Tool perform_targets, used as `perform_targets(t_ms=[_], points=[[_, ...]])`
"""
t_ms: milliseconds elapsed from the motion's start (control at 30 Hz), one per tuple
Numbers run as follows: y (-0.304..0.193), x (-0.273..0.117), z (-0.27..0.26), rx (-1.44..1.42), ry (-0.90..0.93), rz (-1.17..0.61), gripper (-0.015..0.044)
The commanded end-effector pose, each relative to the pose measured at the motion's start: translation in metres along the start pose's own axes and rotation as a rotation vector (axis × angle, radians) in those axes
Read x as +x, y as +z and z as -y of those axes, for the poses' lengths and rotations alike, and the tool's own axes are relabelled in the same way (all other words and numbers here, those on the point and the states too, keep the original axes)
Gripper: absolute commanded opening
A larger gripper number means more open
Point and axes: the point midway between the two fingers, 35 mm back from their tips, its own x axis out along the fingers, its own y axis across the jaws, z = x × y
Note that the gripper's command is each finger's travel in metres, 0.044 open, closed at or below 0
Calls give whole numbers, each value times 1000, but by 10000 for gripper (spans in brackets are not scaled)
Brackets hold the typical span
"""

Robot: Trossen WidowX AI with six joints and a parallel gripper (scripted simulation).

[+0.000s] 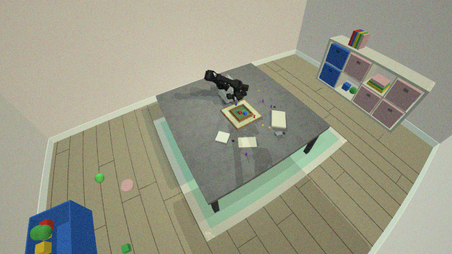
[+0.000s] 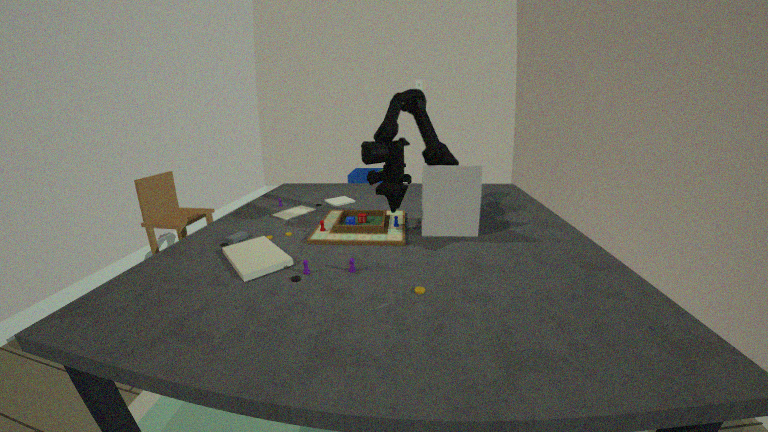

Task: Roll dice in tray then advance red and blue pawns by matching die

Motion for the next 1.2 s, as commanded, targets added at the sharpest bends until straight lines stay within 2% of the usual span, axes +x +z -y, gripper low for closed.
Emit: perform_targets(t_ms=[0, 867, 1033, 1167], points=[[-1, 6, 1, -9, -6, 3, 200], [-2, 45, 2, -9, -8, 3, 200], [-2, 45, 2, -9, -8, 3, 69], [-2, 45, 2, -9, -8, 3, 42]])
